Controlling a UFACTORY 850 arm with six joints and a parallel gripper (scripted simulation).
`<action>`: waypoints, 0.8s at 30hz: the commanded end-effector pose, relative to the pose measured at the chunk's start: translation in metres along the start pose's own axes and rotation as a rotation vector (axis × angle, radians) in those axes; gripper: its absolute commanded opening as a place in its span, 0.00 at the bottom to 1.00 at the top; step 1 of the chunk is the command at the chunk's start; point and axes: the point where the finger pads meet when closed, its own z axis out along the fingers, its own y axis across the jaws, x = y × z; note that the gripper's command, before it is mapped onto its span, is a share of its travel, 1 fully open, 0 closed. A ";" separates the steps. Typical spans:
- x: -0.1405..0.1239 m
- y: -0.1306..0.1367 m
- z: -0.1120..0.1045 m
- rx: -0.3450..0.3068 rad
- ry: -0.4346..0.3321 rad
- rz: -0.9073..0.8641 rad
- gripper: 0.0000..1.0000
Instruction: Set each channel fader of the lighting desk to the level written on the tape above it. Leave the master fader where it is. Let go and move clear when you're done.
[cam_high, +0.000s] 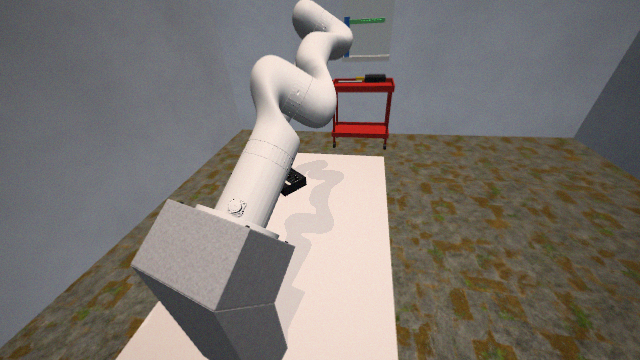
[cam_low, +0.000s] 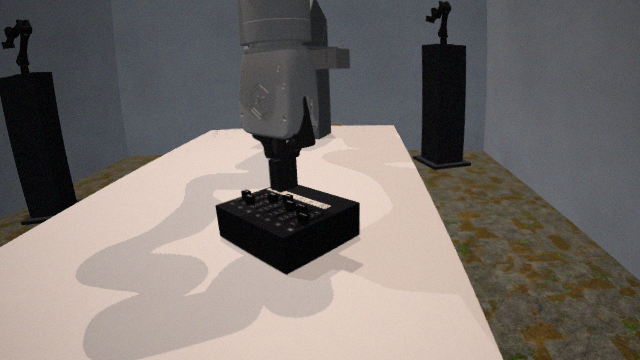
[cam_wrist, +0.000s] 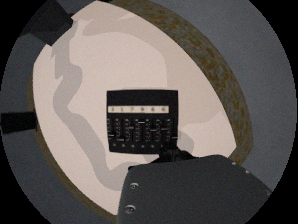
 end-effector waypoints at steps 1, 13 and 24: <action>0.000 0.001 -0.001 -0.001 -0.001 0.000 0.00; 0.000 0.001 -0.014 -0.001 -0.001 0.000 1.00; 0.000 0.001 -0.064 -0.001 -0.001 0.000 1.00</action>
